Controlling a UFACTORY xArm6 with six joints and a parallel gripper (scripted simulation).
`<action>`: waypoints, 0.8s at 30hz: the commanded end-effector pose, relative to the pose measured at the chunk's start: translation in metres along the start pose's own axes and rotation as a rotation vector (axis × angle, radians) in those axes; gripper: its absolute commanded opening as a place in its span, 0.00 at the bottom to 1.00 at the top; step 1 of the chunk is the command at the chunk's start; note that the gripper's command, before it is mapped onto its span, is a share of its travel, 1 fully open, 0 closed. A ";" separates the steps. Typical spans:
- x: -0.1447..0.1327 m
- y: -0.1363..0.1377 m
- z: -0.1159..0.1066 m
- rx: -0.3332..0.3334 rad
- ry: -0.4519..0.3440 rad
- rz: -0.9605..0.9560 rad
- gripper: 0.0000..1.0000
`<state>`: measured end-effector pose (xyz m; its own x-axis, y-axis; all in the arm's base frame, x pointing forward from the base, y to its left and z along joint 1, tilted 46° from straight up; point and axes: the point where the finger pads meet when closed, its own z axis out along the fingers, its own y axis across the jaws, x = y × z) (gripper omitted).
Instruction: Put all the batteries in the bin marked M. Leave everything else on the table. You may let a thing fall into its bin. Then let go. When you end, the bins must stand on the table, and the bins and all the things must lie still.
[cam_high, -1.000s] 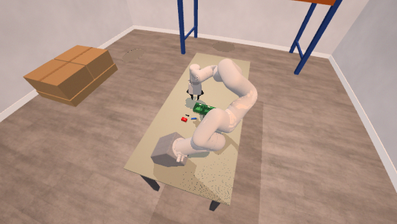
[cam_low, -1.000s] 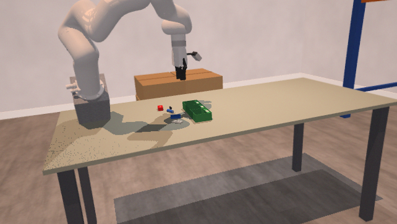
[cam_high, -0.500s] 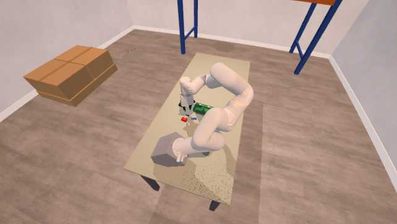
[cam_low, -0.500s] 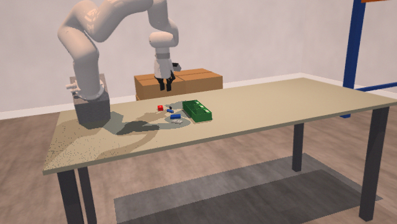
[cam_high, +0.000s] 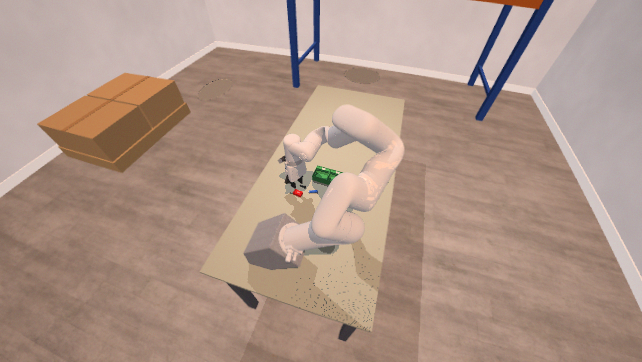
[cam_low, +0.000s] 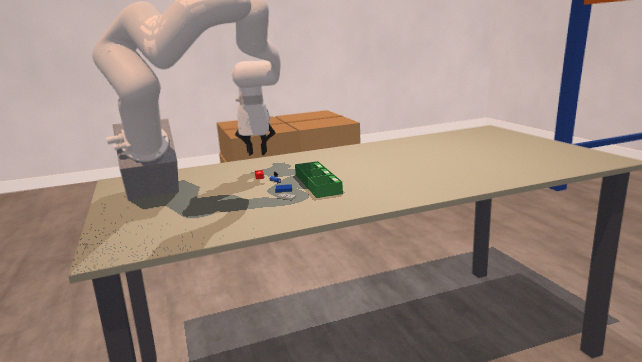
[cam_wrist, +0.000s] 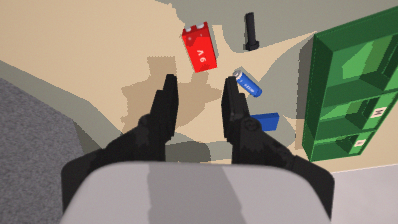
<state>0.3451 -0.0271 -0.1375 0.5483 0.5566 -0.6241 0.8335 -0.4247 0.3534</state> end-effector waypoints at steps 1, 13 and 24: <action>0.001 0.000 -0.001 0.003 0.004 -0.156 0.42; 0.001 0.000 -0.001 0.008 0.004 -0.323 0.42; 0.001 0.000 -0.001 0.008 0.004 -0.323 0.42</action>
<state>0.3445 -0.0275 -0.1377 0.2548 0.6653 -0.7017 0.9640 -0.2321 0.1300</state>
